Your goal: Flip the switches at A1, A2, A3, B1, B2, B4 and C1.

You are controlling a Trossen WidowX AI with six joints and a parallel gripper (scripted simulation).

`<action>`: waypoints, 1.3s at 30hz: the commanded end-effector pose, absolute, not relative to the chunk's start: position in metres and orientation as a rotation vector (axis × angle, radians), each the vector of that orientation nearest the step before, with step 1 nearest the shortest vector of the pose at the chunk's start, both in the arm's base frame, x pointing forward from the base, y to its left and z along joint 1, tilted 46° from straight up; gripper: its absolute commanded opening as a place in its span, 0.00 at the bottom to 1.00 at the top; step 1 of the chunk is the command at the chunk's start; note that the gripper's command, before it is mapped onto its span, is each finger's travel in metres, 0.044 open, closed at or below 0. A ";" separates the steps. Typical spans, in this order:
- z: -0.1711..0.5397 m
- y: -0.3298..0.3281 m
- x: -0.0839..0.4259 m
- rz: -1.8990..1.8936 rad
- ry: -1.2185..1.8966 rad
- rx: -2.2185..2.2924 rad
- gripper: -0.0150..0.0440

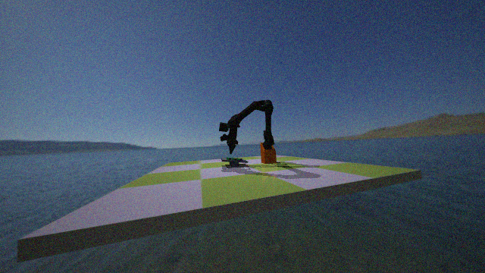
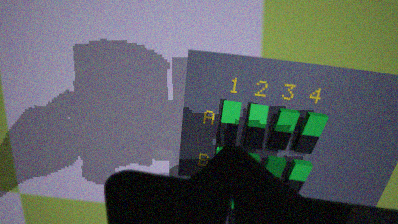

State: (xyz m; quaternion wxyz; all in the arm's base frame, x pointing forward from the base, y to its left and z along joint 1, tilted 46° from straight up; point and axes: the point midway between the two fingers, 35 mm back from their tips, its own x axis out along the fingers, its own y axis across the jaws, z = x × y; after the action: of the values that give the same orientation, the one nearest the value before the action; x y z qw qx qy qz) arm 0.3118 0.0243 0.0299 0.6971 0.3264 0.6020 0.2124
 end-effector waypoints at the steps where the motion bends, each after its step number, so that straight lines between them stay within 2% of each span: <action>1: 0.022 0.033 0.312 0.479 1.348 0.738 0.25; 39: 0.012 0.044 0.314 0.480 1.347 0.738 0.25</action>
State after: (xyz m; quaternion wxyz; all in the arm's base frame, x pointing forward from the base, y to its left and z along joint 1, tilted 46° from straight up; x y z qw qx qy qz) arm 0.3147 0.0426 0.0129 0.6965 0.3272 0.6018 0.2136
